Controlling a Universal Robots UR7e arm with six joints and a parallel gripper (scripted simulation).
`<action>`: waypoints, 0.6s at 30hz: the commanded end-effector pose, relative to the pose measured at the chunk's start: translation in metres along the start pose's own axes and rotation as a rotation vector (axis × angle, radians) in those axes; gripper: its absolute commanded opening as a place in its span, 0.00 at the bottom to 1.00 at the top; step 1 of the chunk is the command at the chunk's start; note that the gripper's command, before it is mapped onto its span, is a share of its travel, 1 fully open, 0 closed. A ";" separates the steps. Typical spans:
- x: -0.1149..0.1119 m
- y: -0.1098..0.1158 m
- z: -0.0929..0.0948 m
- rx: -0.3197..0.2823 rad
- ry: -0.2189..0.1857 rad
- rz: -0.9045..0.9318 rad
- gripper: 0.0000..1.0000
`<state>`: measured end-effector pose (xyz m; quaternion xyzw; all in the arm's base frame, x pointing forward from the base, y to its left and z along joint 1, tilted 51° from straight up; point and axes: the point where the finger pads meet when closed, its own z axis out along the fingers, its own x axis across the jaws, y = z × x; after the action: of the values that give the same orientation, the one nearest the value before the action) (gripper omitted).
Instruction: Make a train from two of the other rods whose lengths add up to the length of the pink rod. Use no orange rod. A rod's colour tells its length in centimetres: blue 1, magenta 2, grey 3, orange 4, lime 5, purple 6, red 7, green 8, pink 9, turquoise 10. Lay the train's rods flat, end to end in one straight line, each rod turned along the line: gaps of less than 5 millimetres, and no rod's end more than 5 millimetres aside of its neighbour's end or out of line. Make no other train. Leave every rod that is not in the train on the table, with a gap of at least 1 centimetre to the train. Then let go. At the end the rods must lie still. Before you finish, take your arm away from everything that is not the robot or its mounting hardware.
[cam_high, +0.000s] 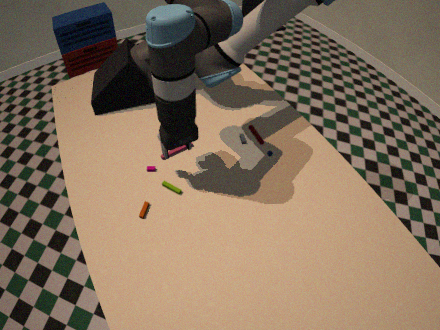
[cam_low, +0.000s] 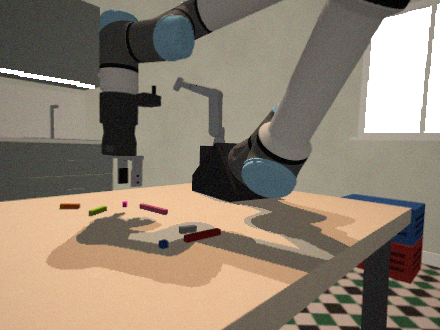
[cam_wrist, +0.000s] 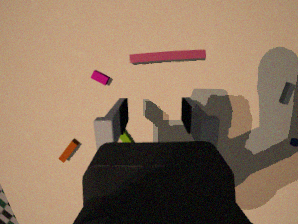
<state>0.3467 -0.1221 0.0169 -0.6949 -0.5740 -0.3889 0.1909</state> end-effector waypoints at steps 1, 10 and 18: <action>-0.003 0.004 -0.001 0.000 -0.002 -0.033 1.00; -0.016 0.027 -0.003 0.000 -0.004 -0.269 1.00; -0.027 0.049 -0.003 0.001 -0.004 -0.475 1.00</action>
<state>0.3773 -0.1456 0.0098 -0.5901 -0.6823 -0.4136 0.1235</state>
